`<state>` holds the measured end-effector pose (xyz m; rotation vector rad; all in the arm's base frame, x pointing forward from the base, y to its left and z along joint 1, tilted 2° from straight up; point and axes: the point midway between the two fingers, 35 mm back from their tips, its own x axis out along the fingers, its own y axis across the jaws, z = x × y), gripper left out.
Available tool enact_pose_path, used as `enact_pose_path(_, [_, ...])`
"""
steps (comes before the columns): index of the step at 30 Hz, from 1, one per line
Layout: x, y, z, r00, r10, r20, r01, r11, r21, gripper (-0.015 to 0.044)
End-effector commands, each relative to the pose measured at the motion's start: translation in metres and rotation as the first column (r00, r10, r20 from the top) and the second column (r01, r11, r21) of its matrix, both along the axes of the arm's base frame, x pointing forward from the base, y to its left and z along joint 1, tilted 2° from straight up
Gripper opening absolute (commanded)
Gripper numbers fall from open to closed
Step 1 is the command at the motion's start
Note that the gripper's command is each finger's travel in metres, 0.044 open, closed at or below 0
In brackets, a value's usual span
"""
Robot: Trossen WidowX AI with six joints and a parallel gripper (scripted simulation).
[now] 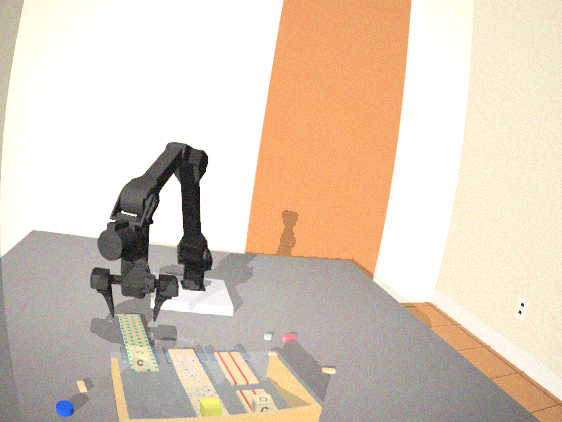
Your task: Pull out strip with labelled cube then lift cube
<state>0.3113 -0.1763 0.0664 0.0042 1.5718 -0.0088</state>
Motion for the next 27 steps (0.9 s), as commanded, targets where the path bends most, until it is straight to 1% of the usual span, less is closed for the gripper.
enact_pose_path(1, [0.015,0.002,0.001,1.0,-0.003,-0.001,0.003,1.0,0.003,0.044])
enact_pose_path(27, [0.104,0.012,0.011,1.0,-0.003,0.005,0.003,1.0,0.004,0.044])
